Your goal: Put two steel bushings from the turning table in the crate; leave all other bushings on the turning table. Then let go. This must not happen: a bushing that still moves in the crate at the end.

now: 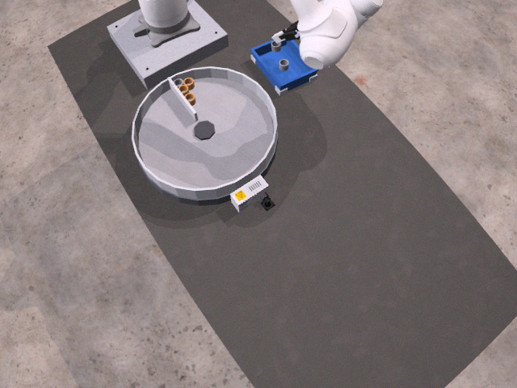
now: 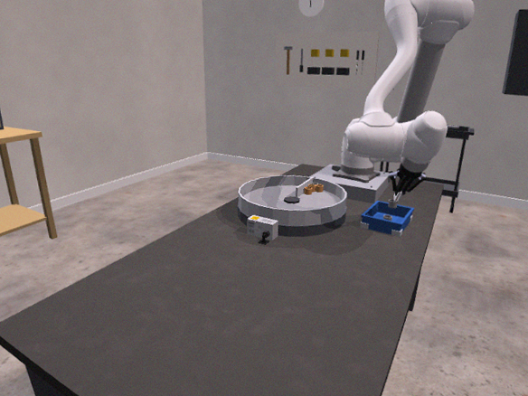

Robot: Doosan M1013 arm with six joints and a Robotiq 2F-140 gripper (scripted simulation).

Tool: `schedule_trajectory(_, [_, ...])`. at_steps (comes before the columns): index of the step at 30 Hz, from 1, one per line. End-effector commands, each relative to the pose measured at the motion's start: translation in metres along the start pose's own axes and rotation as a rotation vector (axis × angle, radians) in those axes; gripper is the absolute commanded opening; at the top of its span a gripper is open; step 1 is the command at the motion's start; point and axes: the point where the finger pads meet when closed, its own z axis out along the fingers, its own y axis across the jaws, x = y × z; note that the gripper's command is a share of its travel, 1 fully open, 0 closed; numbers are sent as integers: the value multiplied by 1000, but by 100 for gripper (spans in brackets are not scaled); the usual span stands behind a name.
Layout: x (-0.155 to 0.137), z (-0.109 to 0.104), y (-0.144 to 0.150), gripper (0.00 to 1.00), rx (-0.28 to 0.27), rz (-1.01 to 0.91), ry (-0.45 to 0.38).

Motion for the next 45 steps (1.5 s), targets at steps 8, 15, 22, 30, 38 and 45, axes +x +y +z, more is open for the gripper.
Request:
schedule_trajectory(8, [-8,9,0,0,0,0,0])
schedule_trajectory(15, [-14,16,0,0,0,0,0])
schedule_trajectory(22, [-21,25,0,0,0,0,0])
schedule_trajectory(30, [-25,29,0,0,0,0,0])
schedule_trajectory(38, [-25,30,0,0,0,0,0])
schedule_trajectory(45, [-25,30,0,0,0,0,0])
